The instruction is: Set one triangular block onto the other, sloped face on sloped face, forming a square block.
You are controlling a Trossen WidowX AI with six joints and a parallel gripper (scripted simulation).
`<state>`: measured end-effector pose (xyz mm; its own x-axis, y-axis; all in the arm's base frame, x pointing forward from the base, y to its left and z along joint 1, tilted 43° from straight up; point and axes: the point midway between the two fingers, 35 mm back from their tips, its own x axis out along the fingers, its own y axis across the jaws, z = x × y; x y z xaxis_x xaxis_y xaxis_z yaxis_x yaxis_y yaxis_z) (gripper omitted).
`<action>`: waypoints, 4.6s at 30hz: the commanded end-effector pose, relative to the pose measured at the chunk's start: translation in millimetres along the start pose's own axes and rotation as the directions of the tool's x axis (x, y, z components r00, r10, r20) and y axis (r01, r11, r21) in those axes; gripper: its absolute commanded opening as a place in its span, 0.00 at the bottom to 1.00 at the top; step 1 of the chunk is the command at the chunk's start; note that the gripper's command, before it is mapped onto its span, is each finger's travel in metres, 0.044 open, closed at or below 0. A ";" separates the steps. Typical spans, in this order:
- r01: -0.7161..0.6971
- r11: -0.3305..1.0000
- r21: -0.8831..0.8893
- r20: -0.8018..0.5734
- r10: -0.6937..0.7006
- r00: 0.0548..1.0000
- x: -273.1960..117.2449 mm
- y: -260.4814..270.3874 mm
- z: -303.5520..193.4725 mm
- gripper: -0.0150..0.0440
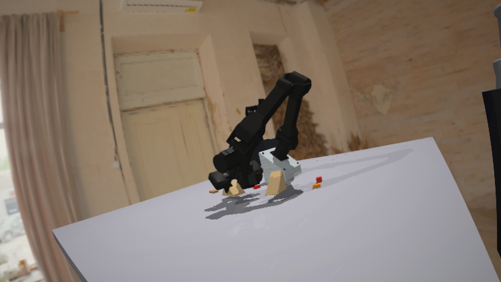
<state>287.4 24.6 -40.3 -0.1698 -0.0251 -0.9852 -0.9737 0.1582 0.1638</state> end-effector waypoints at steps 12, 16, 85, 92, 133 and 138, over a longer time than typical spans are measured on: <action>0.009 1.000 0.001 -0.006 -0.009 1.000 -52.4 -1.8 -52.3 0.25; 0.009 1.000 0.001 -0.007 -0.009 1.000 -60.8 0.1 -61.1 0.25; -0.263 -0.576 0.774 0.370 0.075 0.926 -44.5 4.1 -66.7 0.25; -0.218 -0.755 0.618 0.410 0.074 0.909 -44.2 4.0 -67.6 0.25; 0.425 -0.760 -0.492 0.630 0.026 0.776 -46.5 0.4 -75.6 0.25; 0.511 -0.638 -0.576 0.653 0.016 0.757 -47.2 -0.3 -77.0 0.25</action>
<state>283.4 -49.7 9.4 -0.0569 0.6107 -0.7898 0.5469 -0.6428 -0.5364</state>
